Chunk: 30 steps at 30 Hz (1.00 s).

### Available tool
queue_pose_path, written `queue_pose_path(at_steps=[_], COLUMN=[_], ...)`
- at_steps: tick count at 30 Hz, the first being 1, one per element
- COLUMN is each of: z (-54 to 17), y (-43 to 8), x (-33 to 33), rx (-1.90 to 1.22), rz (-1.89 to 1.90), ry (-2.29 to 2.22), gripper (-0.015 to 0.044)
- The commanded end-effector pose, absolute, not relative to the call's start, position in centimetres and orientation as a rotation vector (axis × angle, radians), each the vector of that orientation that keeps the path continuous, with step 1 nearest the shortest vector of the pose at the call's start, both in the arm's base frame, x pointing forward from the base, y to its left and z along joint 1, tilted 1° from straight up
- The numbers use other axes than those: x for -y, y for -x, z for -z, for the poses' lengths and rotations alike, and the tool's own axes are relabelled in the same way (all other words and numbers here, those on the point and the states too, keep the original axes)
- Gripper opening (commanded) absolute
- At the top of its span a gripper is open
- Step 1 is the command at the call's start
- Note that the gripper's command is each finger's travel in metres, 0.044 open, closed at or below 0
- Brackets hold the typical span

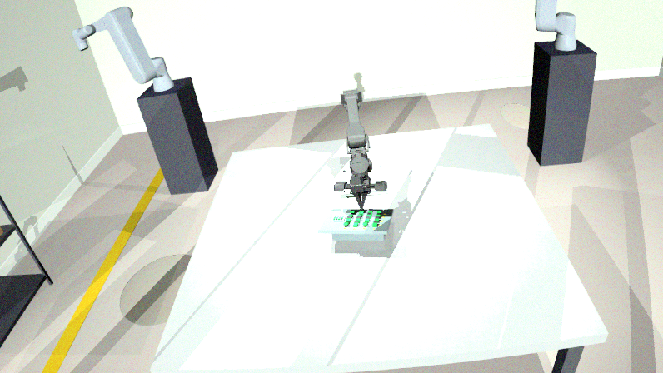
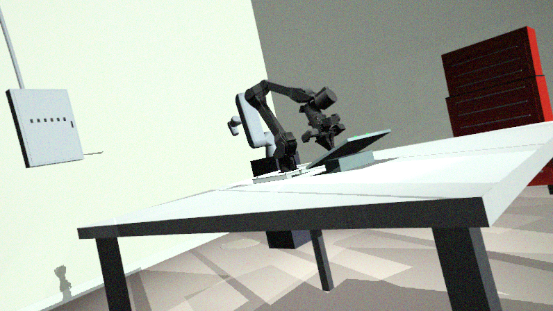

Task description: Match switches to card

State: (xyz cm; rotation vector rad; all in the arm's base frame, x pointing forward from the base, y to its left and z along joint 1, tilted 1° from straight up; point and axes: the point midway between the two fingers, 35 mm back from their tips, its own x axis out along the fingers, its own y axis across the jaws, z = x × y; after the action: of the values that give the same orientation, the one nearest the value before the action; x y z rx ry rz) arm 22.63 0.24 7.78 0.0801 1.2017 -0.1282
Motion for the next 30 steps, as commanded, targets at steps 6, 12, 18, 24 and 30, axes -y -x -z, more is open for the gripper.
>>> queue_pose_path(at_steps=[6,12,18,24,30], z=[-7.56,-7.48,-7.41,-7.33,-7.25], y=[-22.64,-22.66,-22.69,-22.71,-22.74], x=[-0.32,-0.31,-0.31,-0.31,-0.3], rx=[-1.206,-1.206,-1.205,-1.205,-1.205], rz=[0.121,0.121,0.121,0.121,0.121], ry=[-0.079,-0.079,-0.079,-0.079,-0.079], gripper=[0.0,0.0,0.0,0.0,0.0])
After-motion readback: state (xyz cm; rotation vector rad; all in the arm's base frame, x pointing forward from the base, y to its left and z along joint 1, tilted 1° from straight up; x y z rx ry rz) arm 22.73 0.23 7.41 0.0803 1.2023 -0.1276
